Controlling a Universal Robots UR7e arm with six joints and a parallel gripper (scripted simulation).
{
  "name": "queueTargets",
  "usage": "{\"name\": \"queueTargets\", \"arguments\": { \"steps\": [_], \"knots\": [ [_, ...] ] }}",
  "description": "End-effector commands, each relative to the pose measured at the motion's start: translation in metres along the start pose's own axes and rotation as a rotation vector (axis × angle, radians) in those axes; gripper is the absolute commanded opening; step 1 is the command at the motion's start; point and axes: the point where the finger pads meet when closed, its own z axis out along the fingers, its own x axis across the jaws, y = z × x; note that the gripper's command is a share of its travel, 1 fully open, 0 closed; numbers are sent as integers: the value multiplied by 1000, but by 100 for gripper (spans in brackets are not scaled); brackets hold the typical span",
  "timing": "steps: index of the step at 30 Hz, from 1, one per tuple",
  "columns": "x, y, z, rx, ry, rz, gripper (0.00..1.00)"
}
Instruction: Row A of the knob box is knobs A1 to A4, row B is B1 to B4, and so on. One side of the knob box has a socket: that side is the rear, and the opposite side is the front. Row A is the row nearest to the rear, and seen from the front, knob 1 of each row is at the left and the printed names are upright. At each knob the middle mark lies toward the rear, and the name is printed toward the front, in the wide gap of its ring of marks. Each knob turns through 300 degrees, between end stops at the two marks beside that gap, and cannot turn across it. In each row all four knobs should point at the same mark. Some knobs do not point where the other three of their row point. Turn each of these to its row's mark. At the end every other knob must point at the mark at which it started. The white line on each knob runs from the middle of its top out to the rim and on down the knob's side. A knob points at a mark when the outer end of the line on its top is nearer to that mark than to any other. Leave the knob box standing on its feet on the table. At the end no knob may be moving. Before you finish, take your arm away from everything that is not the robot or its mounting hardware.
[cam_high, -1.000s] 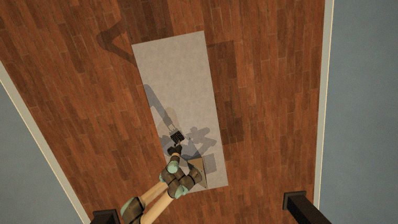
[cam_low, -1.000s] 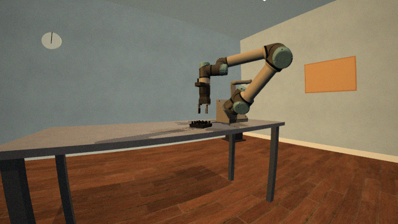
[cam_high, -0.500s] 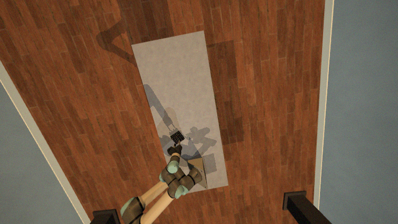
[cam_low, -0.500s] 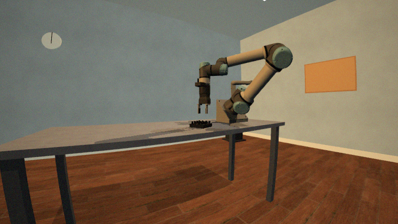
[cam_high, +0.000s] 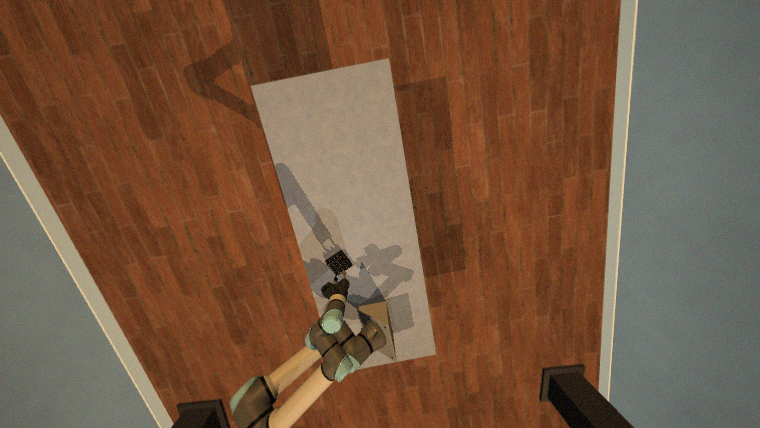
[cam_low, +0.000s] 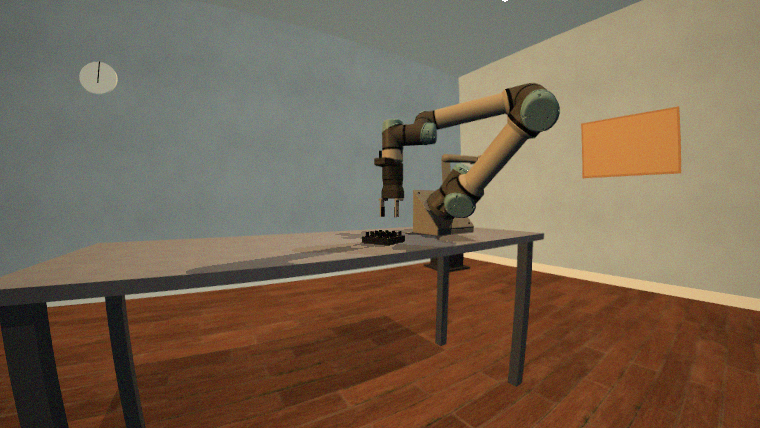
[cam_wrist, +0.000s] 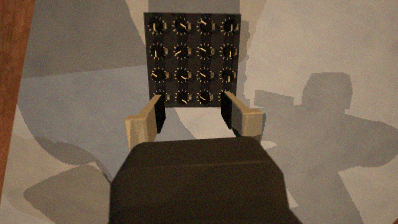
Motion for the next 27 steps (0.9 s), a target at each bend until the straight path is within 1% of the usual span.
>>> {"name": "queueTargets", "arguments": {
  "steps": [1, 14, 27],
  "knots": [
    [0, 9, -1, 1, 1, 0, 100],
    [-1, 34, -1, 1, 1, 0, 100],
    [-1, 41, -1, 1, 1, 0, 100]
  ]
}}
